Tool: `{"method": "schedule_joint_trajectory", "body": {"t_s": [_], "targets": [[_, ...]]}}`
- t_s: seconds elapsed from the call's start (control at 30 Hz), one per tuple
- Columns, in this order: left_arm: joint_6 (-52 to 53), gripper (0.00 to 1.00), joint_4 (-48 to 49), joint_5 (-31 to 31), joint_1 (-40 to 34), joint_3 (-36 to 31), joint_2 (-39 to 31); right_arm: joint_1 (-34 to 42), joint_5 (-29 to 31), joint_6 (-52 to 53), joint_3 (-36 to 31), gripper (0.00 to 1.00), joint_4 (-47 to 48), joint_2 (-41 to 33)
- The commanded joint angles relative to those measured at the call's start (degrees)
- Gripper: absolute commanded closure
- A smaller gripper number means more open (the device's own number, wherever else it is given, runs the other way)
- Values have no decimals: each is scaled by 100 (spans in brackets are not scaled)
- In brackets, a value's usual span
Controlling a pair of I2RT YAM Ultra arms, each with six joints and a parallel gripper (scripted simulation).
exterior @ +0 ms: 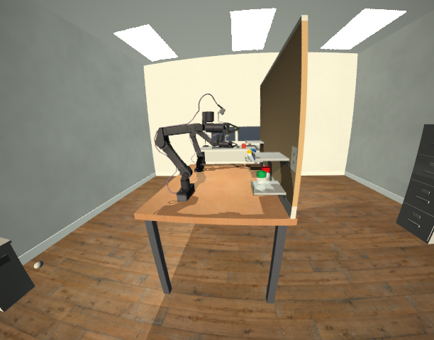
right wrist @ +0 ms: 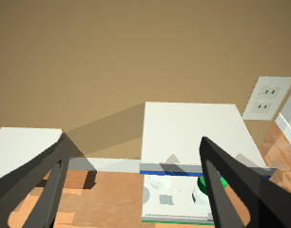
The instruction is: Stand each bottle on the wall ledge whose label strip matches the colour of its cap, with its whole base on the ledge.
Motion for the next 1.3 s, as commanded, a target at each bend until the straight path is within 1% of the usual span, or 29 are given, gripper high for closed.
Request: {"method": "schedule_joint_trajectory", "body": {"t_s": [0.0,0.1,0.17,0.2,0.27,0.47,0.67,0.73,0.77,0.87,0.97,1.07,1.27], "targets": [[89,19,806,-27,-75,330,557,627,-13,-28,435,0,372,619],[113,19,1395,-94,-133,569,1324,1503,-4,-16,863,0,612,1223],[113,19,1395,-94,-133,569,1324,1503,-4,-16,863,0,612,1223],[110,19,1660,-102,-147,672,1616,1735,8,-22,1186,0,702,1747],[122,19,1952,-121,-178,783,2014,2256,19,-16,1363,0,840,2234],[151,19,2793,-168,-263,1167,3212,3625,28,5,2169,0,1196,3588],[166,19,3391,-199,-324,1456,4112,4829,34,4,2933,0,1502,5062],[166,19,3391,-199,-324,1456,4112,4829,34,4,2933,0,1502,5062],[165,19,3485,-203,-331,1497,4241,4995,20,0,3340,0,1392,5508],[167,19,3541,-206,-343,1562,4427,5376,28,6,3588,0,1515,5954],[169,19,3469,-206,-345,1592,4473,5558,26,3,3817,0,1463,6229],[168,19,3472,-206,-345,1594,4452,5630,25,-2,3937,0,1408,6354],[169,19,3472,-206,-345,1596,4451,5595,35,-5,3949,0,1424,6308]]}}
